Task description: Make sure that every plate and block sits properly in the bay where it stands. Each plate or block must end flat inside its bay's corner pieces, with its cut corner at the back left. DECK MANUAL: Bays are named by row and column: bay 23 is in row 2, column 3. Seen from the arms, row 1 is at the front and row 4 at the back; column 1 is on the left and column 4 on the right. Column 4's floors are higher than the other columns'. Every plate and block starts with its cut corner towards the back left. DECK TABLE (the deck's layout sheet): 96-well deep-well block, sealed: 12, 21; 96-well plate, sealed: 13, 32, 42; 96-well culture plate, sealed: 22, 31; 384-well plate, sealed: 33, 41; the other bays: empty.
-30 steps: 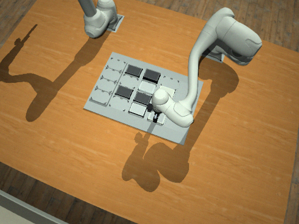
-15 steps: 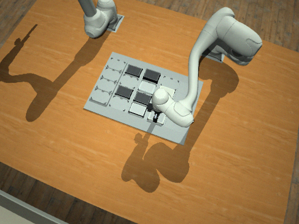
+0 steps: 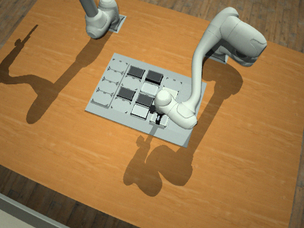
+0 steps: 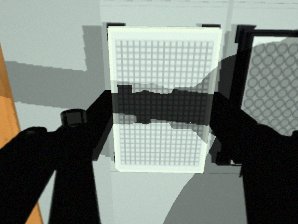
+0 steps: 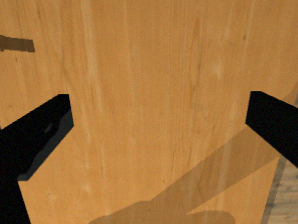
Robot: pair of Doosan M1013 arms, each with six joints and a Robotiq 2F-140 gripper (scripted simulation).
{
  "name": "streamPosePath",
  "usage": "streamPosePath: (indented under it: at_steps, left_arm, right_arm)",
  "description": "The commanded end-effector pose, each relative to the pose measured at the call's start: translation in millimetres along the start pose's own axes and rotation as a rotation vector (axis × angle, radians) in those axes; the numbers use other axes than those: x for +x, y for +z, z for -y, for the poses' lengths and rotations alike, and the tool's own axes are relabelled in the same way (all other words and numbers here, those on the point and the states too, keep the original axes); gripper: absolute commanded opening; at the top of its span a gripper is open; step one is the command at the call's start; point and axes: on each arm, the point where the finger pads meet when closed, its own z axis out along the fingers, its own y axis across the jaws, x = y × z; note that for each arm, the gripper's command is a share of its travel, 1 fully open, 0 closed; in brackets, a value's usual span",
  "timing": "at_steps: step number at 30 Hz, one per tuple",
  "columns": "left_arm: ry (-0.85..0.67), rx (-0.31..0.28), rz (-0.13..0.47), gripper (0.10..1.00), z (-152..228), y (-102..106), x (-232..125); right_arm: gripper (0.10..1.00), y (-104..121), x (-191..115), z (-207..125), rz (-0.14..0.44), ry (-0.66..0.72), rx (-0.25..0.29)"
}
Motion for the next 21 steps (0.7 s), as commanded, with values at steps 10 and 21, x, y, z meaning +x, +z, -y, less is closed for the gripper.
streamPosePath:
  at_steps: [10, 21]
  left_arm:
    - [0.0, 0.002, 0.0, 0.099, 1, -12, 0]
    - [0.0, 0.002, 0.0, 0.099, 1, -24, 0]
  right_arm:
    - [1.0, -1, 0, 0, -0.001, 0.0, 0.0]
    - [1.0, -1, 0, 0, -0.001, 0.0, 0.0]
